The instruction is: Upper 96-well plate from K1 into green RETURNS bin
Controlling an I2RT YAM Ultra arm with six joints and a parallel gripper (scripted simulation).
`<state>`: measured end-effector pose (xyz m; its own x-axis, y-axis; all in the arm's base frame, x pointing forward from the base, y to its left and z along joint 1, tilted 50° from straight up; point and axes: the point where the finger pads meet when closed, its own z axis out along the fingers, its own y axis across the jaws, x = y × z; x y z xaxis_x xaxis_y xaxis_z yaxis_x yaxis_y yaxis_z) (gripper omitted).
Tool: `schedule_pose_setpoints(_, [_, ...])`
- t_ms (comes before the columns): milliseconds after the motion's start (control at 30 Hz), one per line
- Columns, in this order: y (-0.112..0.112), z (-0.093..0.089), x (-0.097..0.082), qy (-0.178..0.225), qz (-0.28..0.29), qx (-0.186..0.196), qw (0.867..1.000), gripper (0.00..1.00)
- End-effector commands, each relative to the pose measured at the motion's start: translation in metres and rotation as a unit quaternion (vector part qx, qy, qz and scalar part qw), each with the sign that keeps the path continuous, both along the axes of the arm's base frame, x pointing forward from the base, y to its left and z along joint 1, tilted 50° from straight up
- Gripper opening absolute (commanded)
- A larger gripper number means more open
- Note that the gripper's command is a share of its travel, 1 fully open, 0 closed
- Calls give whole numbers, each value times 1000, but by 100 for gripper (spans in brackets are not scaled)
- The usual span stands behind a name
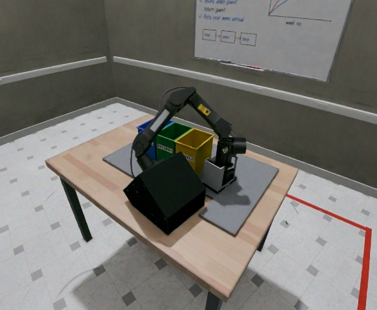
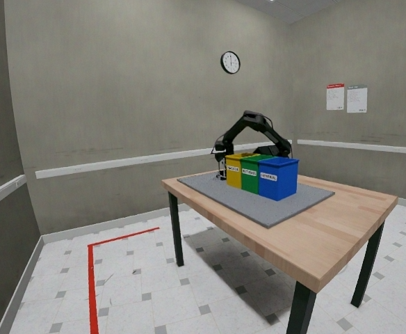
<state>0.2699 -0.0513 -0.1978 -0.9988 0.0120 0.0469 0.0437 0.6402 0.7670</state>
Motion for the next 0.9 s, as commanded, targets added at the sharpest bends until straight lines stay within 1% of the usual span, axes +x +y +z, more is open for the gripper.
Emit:
schedule_pose_setpoints(0, [-7, 3, 6, -9, -10, -3, 1000, 0])
schedule_pose_setpoints(633, [-7, 3, 6, -9, -10, -3, 1000, 0])
schedule_pose_setpoints(667, [-17, 10, 15, -23, -17, -7, 1000, 0])
schedule_pose_setpoints(867, [-26, 16, 13, -21, -10, -14, 1000, 0])
